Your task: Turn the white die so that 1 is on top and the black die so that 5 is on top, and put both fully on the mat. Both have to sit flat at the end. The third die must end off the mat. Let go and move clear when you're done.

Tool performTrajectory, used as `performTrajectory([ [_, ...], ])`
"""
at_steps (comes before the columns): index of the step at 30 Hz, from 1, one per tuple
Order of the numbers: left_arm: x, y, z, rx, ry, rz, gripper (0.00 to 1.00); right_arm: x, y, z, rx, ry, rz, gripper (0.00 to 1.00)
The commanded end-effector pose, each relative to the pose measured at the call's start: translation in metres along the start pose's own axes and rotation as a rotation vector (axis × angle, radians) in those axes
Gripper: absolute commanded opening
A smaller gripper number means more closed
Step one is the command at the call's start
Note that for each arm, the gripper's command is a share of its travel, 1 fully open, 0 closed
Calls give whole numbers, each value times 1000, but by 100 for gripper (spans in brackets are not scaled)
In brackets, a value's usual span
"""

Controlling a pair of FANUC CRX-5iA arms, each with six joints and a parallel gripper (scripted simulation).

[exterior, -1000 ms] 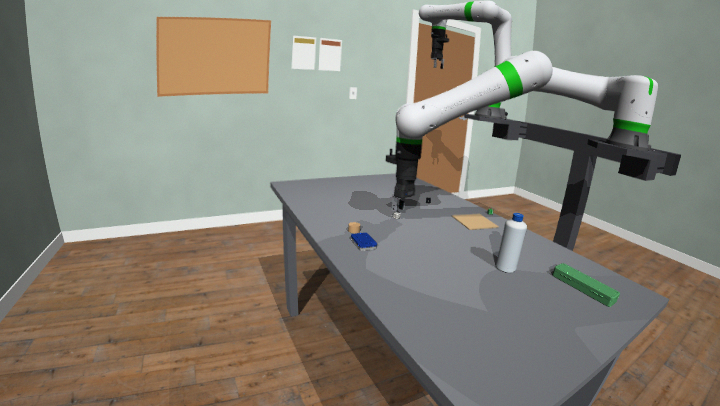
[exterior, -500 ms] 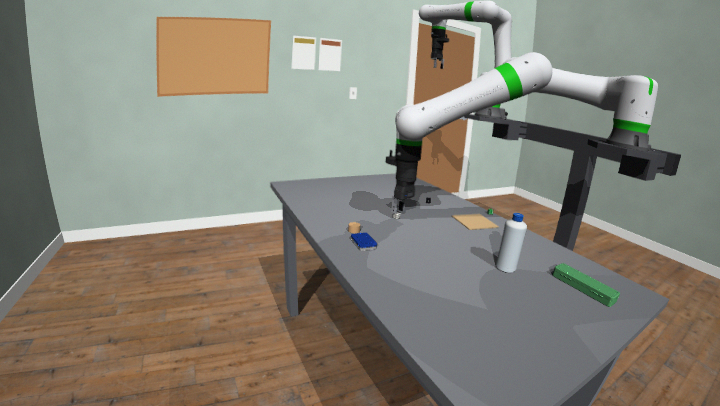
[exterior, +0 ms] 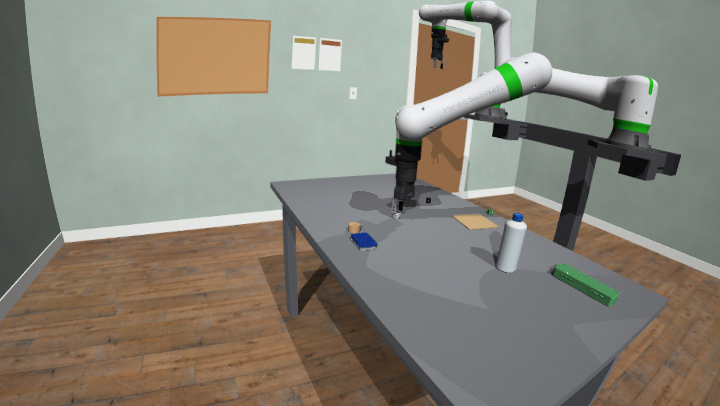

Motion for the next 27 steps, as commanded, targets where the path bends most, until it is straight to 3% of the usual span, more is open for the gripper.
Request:
performTrajectory([
  [1,-1,-1,-2,2,-1,0,70,0,0,-1,-2,0,0,100],
  [27,-1,-1,4,2,-1,0,70,0,0,-1,-2,0,0,100],
])
Point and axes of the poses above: on each arm, the point where the finger pads meet when closed, its own z axis out along the fingers, its own x axis across the jaws, y = z × x, the point moved 4 cm from there along -z, back along the fingers, and after that the axes turned 11 degrees about z, right-handed, at the moved point
